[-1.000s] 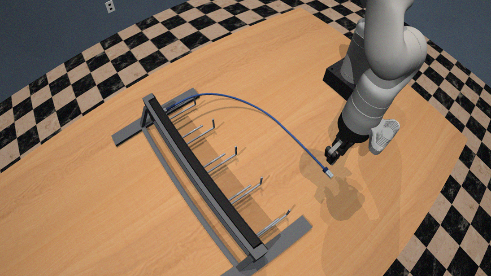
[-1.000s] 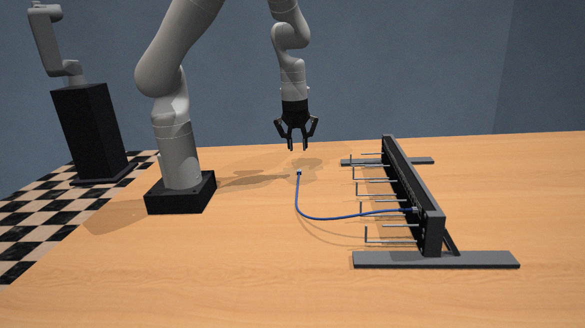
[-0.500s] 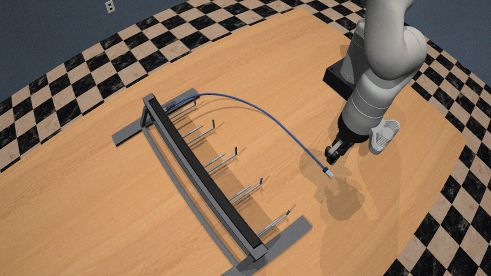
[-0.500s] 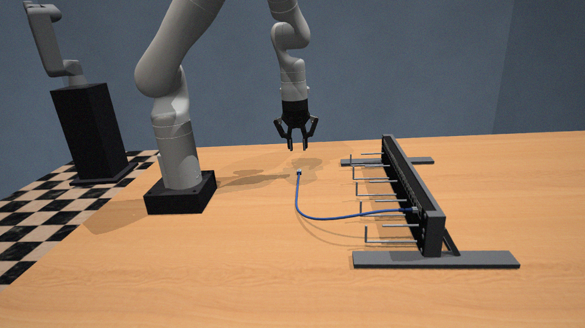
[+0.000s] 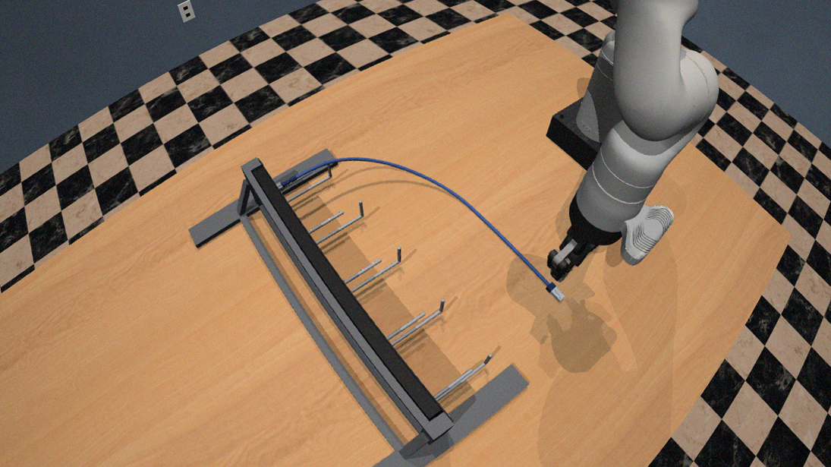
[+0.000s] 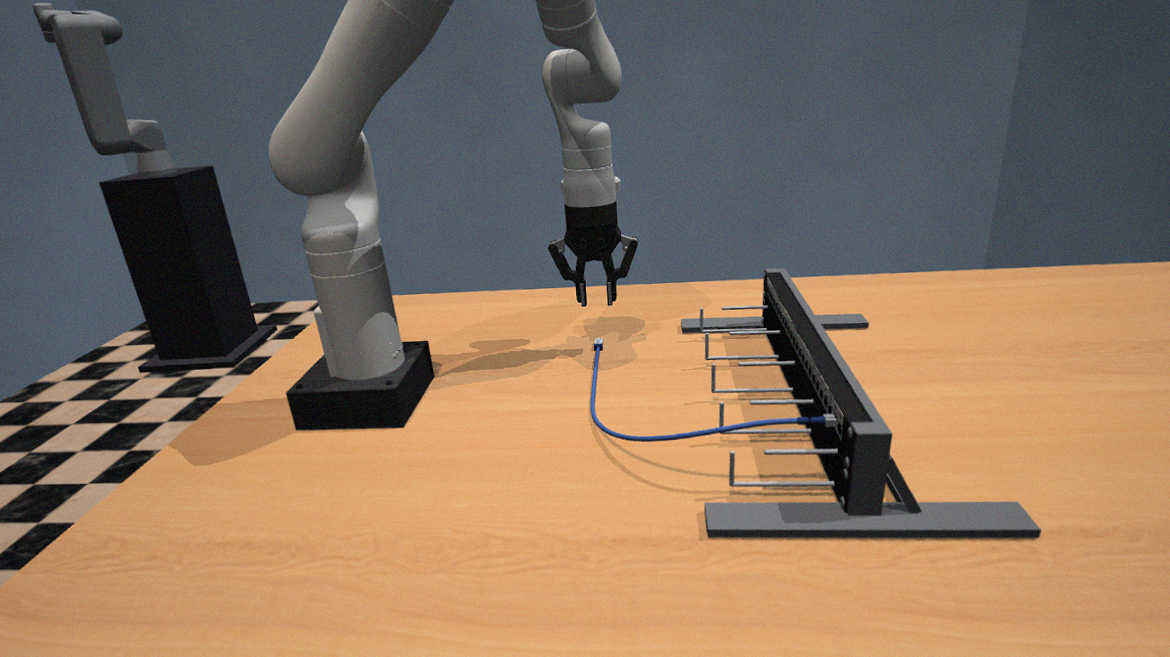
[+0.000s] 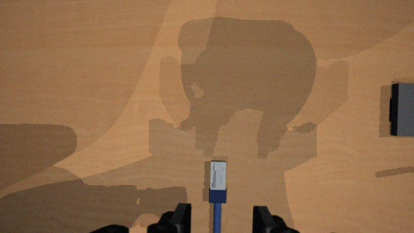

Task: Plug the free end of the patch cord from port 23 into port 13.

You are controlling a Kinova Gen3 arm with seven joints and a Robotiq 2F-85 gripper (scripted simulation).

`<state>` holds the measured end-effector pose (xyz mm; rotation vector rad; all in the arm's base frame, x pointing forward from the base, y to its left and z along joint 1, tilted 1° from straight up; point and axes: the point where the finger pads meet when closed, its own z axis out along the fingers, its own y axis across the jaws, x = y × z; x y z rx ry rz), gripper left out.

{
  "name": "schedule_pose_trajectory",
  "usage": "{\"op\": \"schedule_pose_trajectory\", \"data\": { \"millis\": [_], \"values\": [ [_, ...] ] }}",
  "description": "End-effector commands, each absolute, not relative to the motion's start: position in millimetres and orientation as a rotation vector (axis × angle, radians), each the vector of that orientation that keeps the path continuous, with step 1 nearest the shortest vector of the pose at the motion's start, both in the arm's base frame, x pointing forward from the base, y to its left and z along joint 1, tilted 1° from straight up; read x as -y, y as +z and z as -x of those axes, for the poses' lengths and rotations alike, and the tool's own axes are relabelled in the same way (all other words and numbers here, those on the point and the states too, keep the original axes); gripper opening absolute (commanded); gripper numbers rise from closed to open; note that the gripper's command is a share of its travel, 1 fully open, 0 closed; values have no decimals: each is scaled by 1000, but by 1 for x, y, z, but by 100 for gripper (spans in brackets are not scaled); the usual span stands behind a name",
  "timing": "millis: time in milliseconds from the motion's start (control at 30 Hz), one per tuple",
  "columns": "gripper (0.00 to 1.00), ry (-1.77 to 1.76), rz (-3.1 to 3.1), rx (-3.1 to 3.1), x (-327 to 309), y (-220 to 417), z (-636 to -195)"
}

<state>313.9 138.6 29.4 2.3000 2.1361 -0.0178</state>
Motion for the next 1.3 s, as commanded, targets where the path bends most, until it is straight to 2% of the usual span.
{"op": "schedule_pose_trajectory", "data": {
  "millis": [0,1267],
  "values": [
    [37,-19,-2297,-2140,-140,24,-312],
    [37,-21,-2297,-2139,-139,-30,-311]
  ]
}}
